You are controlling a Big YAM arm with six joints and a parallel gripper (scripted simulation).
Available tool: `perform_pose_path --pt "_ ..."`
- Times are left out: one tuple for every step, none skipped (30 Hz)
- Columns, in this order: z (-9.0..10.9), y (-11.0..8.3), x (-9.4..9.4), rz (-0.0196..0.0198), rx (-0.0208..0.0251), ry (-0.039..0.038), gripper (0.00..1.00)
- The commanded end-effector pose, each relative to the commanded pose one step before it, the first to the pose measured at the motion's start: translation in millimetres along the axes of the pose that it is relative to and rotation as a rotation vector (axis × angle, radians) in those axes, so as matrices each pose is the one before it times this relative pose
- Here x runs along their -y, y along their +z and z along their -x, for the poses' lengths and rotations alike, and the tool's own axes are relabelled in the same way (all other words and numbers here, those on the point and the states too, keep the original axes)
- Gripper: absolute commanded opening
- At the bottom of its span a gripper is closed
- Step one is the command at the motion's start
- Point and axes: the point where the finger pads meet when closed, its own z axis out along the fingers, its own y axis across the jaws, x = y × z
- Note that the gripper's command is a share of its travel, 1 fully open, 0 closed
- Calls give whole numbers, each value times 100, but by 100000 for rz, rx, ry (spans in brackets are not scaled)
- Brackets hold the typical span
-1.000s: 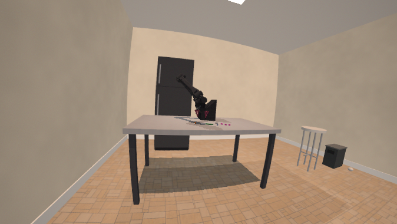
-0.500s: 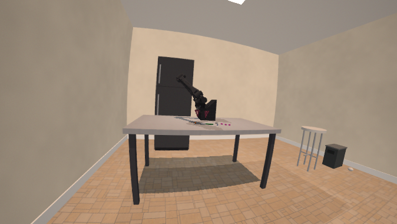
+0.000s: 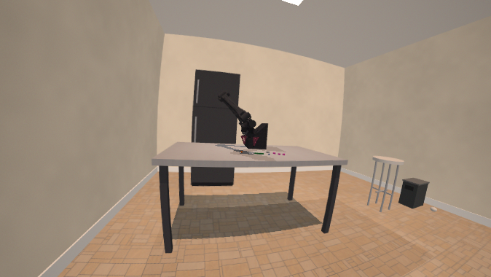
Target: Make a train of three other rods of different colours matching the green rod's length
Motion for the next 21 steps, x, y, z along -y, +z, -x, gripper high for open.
perform_pose_path --pt "532 -701 -449 958 1572 1227 100" --pt "0 0 0 0 0 0 100" --pt "0 0 0 0 0 0 100" --pt "0 0 0 0 0 0 100" --pt "-55 -38 -351 107 66 -1210 100" --pt "0 0 0 0 0 0 100" --pt "0 0 0 0 0 0 100" --pt "597 -372 -887 904 804 -3331 100" --pt "-265 -23 -787 240 -372 -4103 100" --pt "-321 -31 -1316 370 -169 -6359 100" --pt "203 -1 -143 524 740 851 100" --pt "78 0 -55 202 286 329 100" --pt "-652 -22 -1605 -261 -1030 -9611 100" --pt "71 0 -46 167 260 288 100" --pt "66 0 -42 156 242 267 100" --pt "14 0 21 -123 80 0 100" --pt "-606 -14 -2065 29 -813 -10970 100" --pt "22 0 -13 47 82 87 100" --pt "249 -2 -129 459 923 948 100" --pt "49 0 -3 -28 203 150 100" --pt "720 -859 517 1092 2019 2130 100"
